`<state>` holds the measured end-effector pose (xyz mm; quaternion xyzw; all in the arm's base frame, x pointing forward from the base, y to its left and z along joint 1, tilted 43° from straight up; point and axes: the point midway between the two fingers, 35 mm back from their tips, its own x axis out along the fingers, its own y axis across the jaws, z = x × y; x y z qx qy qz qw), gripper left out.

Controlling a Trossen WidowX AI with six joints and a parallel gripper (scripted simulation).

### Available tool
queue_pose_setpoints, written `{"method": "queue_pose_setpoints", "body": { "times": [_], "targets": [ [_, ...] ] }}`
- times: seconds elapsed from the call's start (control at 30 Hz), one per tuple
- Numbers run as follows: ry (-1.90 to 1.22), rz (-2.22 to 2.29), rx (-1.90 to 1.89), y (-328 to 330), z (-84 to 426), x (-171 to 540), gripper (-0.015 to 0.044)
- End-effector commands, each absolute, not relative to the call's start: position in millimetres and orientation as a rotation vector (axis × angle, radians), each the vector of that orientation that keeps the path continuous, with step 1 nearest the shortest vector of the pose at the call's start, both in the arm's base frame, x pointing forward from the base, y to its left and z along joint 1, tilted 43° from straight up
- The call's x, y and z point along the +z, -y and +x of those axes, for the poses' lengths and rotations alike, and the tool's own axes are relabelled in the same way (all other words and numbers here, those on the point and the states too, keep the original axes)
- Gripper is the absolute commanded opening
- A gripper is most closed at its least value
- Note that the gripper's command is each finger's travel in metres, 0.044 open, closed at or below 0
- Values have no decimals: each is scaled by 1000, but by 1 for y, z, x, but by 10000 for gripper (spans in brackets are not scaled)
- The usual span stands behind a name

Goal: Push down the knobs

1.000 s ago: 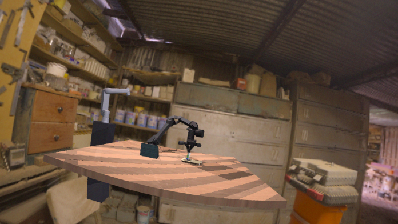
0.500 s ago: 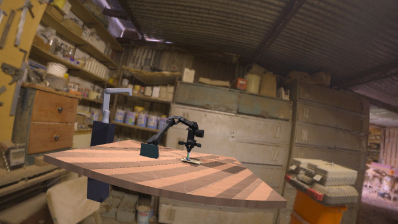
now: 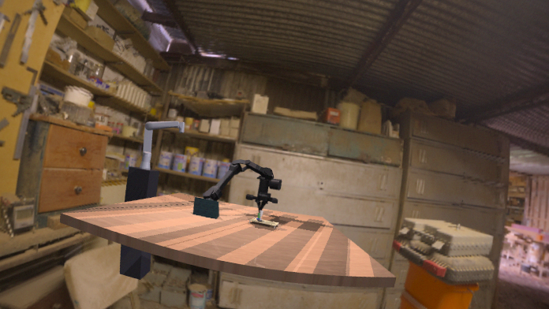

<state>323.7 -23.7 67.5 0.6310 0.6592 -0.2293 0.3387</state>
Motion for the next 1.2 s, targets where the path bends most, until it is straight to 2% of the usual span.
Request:
{"method": "queue_pose_setpoints", "body": {
  "times": [0.0,0.97,1.17],
  "targets": [
    [-1720,1645,-592,21,324,67,0],
    [-1720,1644,-593,33,324,79,0],
    [-1722,1650,-594,30,323,76,157]
  ]
}}
